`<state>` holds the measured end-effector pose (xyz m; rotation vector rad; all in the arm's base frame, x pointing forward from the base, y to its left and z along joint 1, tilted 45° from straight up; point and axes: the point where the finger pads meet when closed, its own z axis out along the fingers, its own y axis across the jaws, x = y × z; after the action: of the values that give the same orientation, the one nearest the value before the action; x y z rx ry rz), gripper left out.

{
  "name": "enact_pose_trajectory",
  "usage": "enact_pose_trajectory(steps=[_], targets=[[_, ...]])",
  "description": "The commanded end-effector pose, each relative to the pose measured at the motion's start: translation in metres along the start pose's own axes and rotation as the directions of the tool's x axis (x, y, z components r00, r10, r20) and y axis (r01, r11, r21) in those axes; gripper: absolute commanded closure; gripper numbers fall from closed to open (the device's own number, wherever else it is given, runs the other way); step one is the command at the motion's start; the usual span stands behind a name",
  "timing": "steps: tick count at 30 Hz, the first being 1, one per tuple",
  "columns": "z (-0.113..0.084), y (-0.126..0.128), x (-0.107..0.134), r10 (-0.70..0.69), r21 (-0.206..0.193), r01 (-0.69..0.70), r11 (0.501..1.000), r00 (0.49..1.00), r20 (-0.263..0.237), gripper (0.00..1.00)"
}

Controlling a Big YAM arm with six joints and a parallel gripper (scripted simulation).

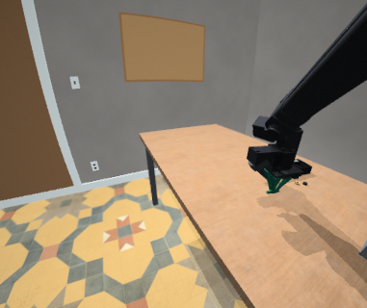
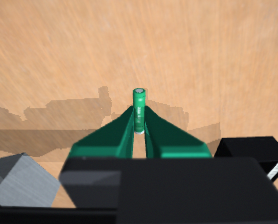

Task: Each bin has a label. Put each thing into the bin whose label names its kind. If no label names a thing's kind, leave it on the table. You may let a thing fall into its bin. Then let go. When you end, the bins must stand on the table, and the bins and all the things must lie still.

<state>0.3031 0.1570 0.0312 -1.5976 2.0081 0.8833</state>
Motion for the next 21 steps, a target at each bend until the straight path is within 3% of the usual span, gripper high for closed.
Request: enact_pose_trajectory(steps=[1, 21], targets=[[-0.0136, -0.0208, -0.0065, -0.005, 0.037, 0.004, 0.999, 1.000, 0.017, 0.96], [-0.0143, -0.0218, -0.0063, -0.005, 0.037, 0.004, 0.999, 1.000, 0.017, 0.96]])
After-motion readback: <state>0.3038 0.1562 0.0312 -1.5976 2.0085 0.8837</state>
